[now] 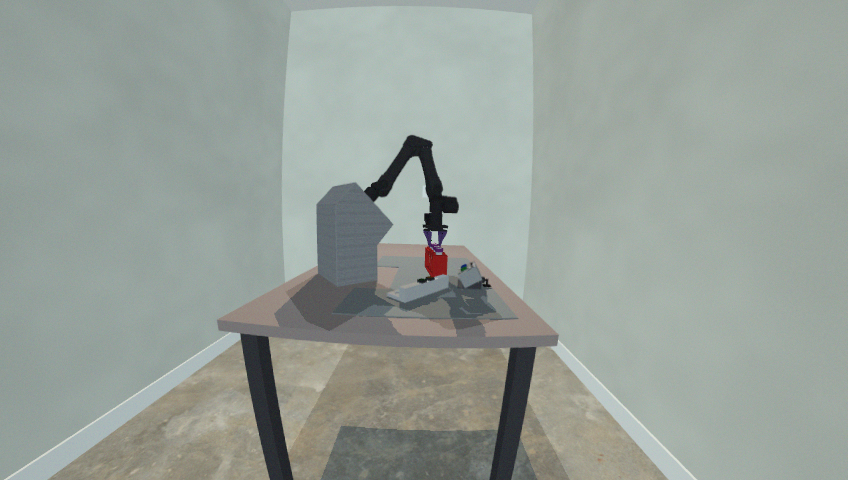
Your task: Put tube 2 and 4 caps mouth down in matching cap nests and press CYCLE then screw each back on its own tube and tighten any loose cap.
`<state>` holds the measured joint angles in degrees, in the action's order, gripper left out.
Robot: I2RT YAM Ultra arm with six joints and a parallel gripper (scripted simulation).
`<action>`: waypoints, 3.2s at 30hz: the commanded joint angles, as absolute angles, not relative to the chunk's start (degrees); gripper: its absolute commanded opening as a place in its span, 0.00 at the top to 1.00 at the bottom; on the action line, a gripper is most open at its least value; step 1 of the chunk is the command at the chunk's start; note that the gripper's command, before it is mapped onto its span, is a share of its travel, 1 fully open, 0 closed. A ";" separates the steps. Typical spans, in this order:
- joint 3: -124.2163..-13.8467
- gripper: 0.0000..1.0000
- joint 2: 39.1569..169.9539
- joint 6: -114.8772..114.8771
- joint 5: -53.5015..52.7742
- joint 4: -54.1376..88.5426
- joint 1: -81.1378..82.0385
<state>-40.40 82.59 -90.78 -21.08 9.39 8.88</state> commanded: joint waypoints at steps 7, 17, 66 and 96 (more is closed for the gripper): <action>-40.46 0.51 82.17 -91.44 -21.09 9.40 8.71; -40.51 0.51 81.39 -58.30 -21.30 10.31 8.36; -41.30 1.00 80.80 -0.96 -21.44 11.76 8.13; -38.22 1.00 78.34 21.23 -31.44 18.38 -9.34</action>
<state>-38.59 77.62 11.88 -28.47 19.18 -6.28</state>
